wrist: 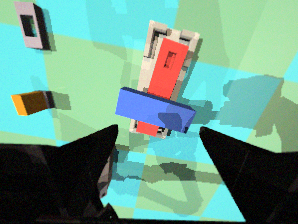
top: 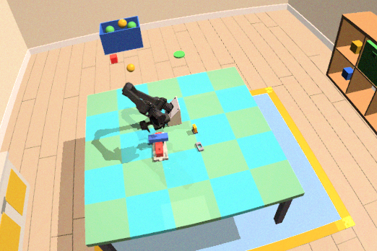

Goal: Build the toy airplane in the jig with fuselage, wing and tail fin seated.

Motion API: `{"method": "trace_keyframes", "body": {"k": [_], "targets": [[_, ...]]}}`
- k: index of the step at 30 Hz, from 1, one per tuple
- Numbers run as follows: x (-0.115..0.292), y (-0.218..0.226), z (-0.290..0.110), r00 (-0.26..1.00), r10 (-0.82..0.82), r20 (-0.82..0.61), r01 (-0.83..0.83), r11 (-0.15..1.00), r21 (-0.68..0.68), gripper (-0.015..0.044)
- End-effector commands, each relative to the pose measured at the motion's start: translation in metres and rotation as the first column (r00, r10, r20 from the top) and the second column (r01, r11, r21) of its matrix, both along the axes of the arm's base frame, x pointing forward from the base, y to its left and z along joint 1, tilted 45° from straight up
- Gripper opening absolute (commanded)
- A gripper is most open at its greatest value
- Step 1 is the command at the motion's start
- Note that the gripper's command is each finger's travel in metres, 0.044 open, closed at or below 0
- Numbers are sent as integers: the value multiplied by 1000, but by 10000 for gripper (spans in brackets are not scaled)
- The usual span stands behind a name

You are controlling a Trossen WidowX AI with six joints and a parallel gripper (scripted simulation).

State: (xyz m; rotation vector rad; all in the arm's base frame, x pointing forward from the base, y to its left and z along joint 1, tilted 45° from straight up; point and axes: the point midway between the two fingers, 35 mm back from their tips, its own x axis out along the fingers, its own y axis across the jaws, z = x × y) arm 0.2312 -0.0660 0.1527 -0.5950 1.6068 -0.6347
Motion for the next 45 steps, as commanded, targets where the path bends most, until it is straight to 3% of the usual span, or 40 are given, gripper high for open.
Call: {"method": "trace_keyframes", "body": {"k": [1,4,11,20,27,32,45], "targets": [[0,0,0,999,-23,23,23,1000,-4,440],[5,9,-8,999,-21,25,21,1000,3,440],[26,102,-88,1000,-12,28,10,999,43,440],[-11,189,-179,999,-23,26,23,1000,14,440],[-12,189,-183,999,-24,26,23,1000,12,440],[-18,154,-220,999,-24,27,23,1000,11,440],[-20,141,-232,999,-24,28,23,1000,10,440]]}}
